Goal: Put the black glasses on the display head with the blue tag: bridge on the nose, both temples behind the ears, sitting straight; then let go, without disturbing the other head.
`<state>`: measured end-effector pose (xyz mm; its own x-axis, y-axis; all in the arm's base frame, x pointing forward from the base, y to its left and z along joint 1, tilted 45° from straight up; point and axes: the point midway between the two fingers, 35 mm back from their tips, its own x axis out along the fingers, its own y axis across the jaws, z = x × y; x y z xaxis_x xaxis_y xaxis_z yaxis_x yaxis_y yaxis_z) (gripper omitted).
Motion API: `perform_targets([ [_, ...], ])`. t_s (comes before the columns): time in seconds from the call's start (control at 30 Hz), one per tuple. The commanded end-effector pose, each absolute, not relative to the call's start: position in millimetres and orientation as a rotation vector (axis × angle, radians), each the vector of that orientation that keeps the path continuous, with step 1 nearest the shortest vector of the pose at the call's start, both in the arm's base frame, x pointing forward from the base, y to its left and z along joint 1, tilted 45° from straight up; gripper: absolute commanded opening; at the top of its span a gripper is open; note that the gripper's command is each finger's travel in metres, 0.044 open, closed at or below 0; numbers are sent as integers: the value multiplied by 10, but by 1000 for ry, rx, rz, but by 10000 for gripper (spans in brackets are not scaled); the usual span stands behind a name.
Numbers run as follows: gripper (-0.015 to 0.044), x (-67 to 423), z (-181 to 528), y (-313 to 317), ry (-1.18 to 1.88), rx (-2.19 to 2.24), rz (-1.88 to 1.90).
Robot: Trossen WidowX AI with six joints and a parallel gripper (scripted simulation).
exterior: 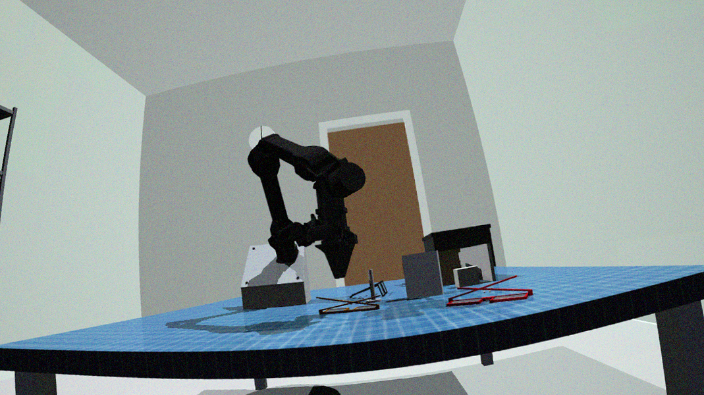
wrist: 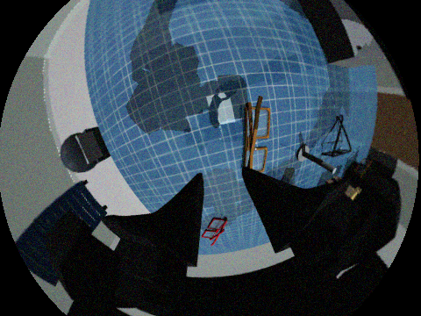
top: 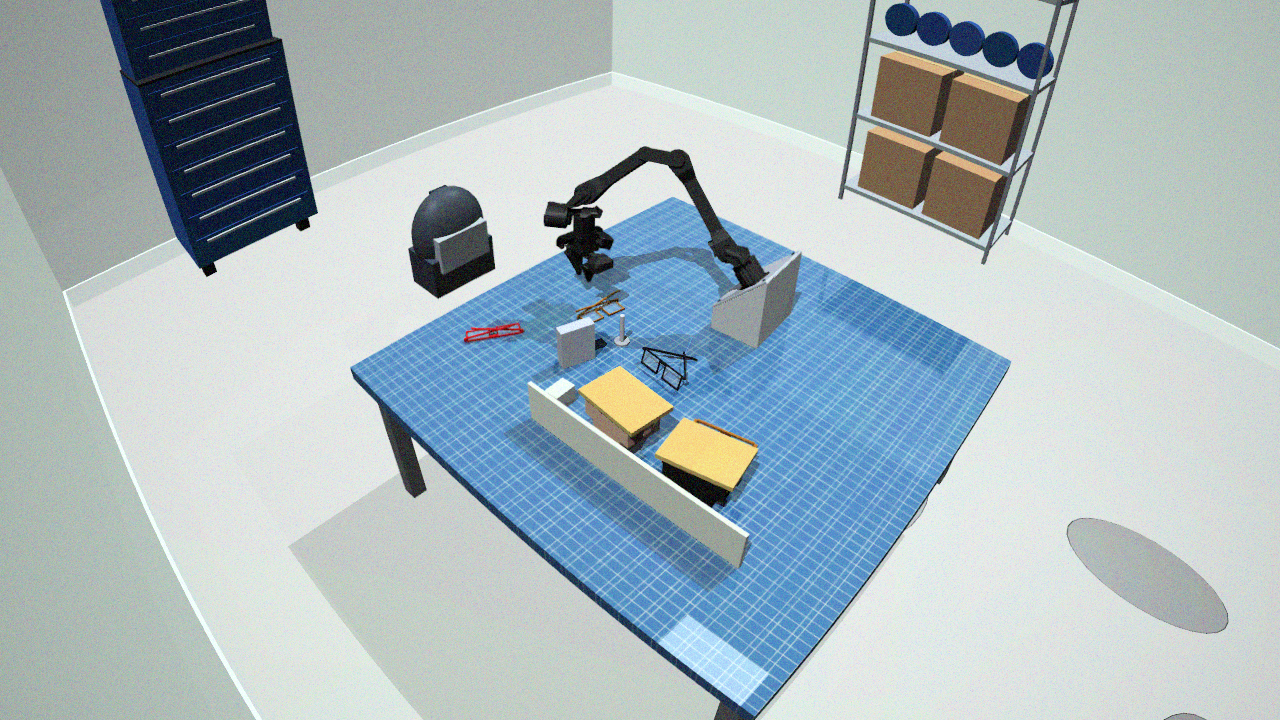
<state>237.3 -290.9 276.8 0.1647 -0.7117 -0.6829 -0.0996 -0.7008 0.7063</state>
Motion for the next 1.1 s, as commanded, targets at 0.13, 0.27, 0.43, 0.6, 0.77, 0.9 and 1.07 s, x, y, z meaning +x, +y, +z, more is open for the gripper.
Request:
perform_targets([
  [0.13,95,2637,2672,-2749,-440,1715,-1598],
  [0.27,0,3030,2527,-2432,40,1321,-1547],
  [0.43,0,3450,2356,-1985,543,783,-1361],
  [0.6,0,3727,2226,-1595,865,336,-1144],
  [0.77,0,3924,2117,-1232,1088,-55,-920],
  [0.9,0,4055,2030,-920,1234,-375,-720],
  [1.07,0,4119,1980,-735,1305,-560,-598],
])
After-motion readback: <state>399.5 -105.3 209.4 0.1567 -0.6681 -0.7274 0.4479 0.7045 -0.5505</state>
